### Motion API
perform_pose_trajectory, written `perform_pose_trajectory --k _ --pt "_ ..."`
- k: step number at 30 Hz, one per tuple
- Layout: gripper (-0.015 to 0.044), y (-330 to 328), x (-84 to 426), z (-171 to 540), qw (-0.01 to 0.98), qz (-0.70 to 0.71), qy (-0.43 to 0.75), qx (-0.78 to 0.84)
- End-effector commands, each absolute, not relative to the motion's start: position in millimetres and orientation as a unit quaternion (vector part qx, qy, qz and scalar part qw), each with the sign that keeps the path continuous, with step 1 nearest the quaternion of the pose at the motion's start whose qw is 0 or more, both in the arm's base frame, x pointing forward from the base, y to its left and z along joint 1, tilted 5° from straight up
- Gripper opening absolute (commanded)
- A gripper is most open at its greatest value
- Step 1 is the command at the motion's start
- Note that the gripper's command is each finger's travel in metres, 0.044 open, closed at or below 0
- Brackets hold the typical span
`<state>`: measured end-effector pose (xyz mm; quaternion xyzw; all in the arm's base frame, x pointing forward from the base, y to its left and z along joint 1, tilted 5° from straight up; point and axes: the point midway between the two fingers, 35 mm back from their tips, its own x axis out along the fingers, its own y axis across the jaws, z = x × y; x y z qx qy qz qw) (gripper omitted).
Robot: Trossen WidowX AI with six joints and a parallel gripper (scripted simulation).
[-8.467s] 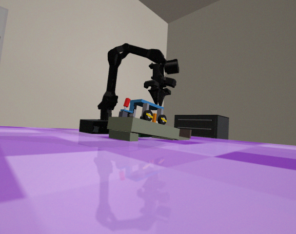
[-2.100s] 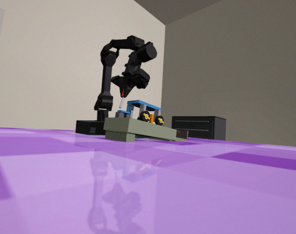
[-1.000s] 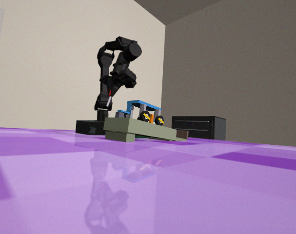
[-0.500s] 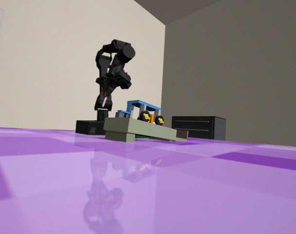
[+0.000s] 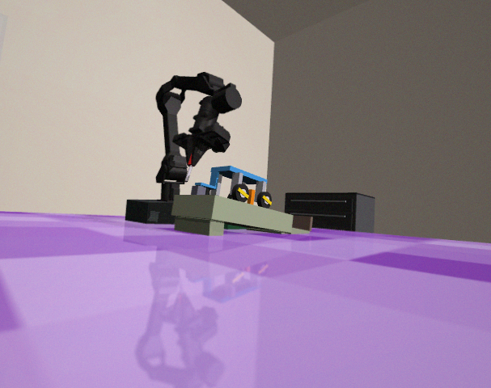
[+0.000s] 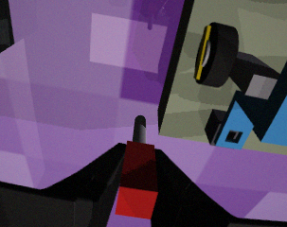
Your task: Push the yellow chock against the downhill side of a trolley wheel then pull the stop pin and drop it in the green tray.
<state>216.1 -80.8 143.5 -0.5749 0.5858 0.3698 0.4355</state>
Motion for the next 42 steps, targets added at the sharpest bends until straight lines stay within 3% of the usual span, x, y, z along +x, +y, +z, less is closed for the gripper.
perform_pose_trajectory --k 1,42 --pt "0.0000 -67 217 139 0.433 0.370 0.590 -0.572" --pt "0.0000 79 226 108 0.437 0.373 0.588 -0.570"
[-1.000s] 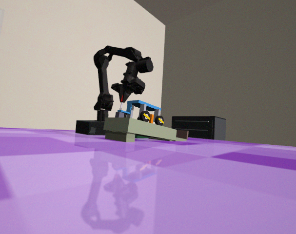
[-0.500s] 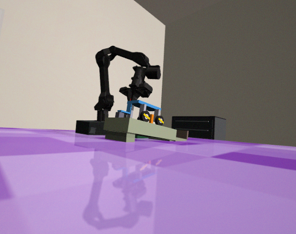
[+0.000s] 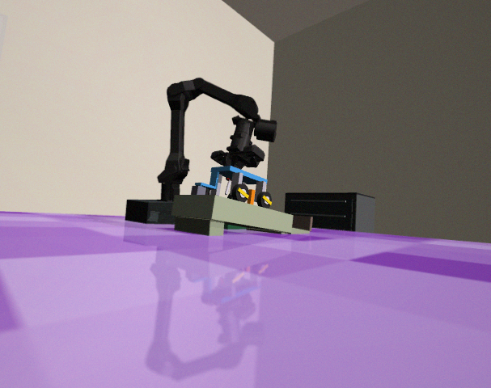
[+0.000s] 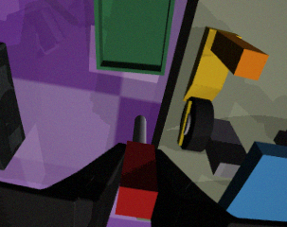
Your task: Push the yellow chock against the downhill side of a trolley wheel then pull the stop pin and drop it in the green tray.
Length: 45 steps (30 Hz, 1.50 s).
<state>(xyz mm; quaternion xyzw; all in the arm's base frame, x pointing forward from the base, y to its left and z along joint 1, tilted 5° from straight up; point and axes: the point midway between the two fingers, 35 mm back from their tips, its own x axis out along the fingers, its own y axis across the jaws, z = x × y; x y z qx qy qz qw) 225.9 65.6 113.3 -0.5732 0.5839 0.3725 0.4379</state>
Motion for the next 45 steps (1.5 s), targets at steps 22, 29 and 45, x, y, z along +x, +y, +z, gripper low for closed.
perform_pose_trajectory --k 22,29,45 --pt "0.0000 104 225 100 0.371 0.461 0.510 -0.624" --pt "0.0000 103 224 100 0.315 0.517 0.442 -0.662" --pt "0.0000 100 224 101 0.176 0.614 0.276 -0.718"
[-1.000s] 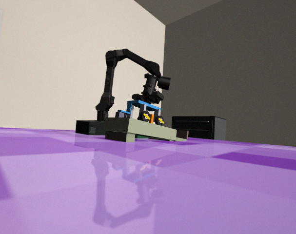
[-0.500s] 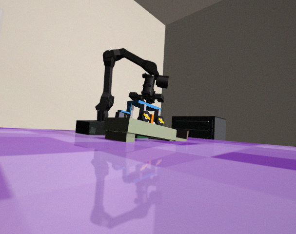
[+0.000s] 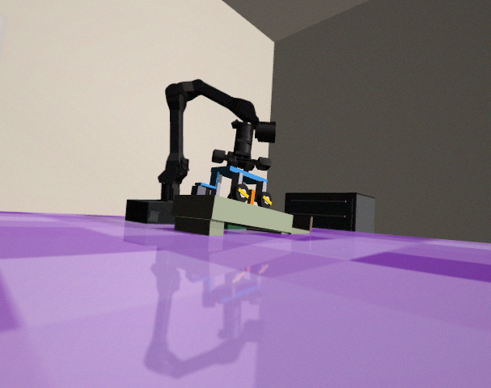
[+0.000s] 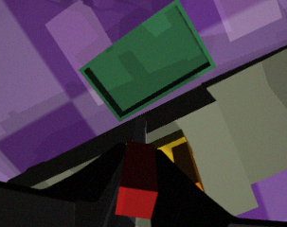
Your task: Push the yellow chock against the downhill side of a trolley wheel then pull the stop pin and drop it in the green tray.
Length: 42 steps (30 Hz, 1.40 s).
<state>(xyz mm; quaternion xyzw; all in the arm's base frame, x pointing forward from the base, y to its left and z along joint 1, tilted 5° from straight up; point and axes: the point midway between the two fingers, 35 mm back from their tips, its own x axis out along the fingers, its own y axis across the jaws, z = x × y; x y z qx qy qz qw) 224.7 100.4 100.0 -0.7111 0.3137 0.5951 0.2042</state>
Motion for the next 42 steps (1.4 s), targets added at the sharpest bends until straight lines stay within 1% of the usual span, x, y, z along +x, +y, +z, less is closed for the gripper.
perform_pose_trajectory --k 1,22,31,42 --pt "0.0000 100 224 101 0.167 0.620 0.265 -0.719" --pt "0.0000 96 225 102 -0.023 0.687 0.022 -0.726" --pt "0.0000 96 225 101 -0.029 0.687 0.014 -0.726" --pt "0.0000 95 210 81 -0.030 0.688 0.014 -0.725"
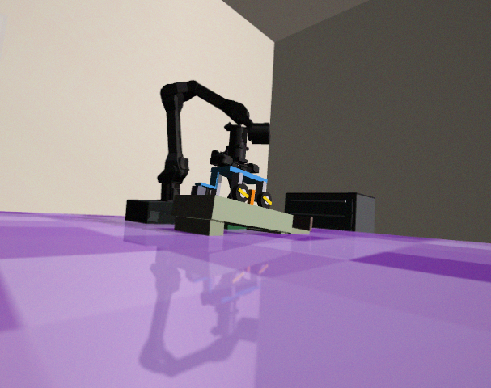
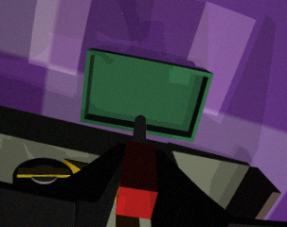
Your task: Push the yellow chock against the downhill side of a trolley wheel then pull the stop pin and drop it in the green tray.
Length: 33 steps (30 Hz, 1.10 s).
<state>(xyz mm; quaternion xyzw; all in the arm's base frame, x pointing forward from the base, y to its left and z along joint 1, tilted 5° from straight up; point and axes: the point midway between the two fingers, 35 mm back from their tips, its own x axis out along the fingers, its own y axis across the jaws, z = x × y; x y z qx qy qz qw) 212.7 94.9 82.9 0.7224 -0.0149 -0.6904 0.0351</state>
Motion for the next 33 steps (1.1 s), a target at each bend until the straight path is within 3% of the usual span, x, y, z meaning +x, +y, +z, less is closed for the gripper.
perform_pose_trajectory --k 1,12,30,33 --pt "0.0000 95 210 81 0.030 -0.688 -0.014 0.725" --pt "0.0000 102 213 53 -0.027 -0.687 0.045 0.725" --pt "0.0000 120 213 15 -0.031 -0.687 0.049 0.724" --pt "0.0079 119 214 15 -0.031 -0.687 0.049 0.724"
